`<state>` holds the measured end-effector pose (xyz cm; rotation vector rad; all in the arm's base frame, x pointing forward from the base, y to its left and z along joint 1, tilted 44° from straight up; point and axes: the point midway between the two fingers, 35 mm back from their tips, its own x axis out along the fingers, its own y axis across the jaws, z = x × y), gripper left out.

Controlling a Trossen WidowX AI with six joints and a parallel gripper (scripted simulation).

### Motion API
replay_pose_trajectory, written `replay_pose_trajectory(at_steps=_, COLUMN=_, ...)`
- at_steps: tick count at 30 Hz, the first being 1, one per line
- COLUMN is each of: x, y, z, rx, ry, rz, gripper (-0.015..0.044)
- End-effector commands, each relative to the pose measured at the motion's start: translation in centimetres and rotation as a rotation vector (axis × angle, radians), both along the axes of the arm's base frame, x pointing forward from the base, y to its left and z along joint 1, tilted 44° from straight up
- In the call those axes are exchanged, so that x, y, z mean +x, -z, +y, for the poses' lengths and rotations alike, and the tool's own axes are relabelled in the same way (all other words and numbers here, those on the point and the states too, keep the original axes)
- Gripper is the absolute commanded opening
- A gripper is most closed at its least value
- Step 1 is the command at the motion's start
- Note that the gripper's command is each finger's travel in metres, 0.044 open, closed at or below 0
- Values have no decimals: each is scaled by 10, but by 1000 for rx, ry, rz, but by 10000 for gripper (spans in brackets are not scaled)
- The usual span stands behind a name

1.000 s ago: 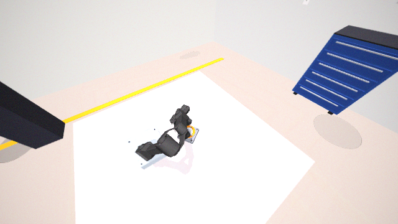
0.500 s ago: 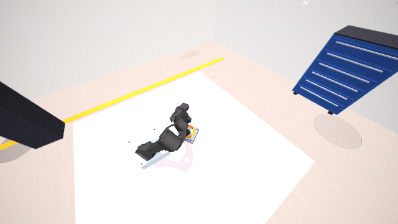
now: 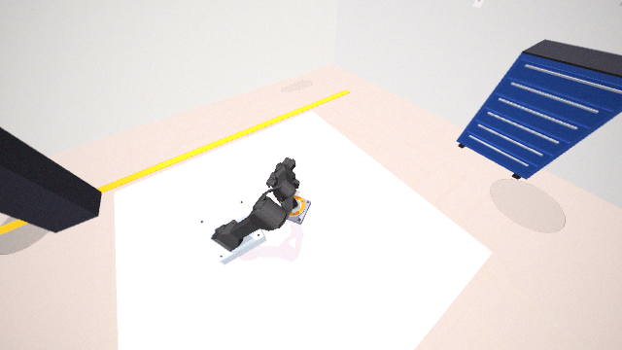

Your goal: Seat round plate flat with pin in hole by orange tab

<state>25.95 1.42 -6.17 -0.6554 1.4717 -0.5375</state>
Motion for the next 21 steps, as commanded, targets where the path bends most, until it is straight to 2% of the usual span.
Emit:
replay_pose_trajectory(at_steps=1, x=6, y=3, z=4, rx=5, ry=4, rz=-4, gripper=0)
replay_pose_trajectory(at_steps=21, x=25, y=6, z=11, rx=5, ry=4, rz=-5, gripper=0)
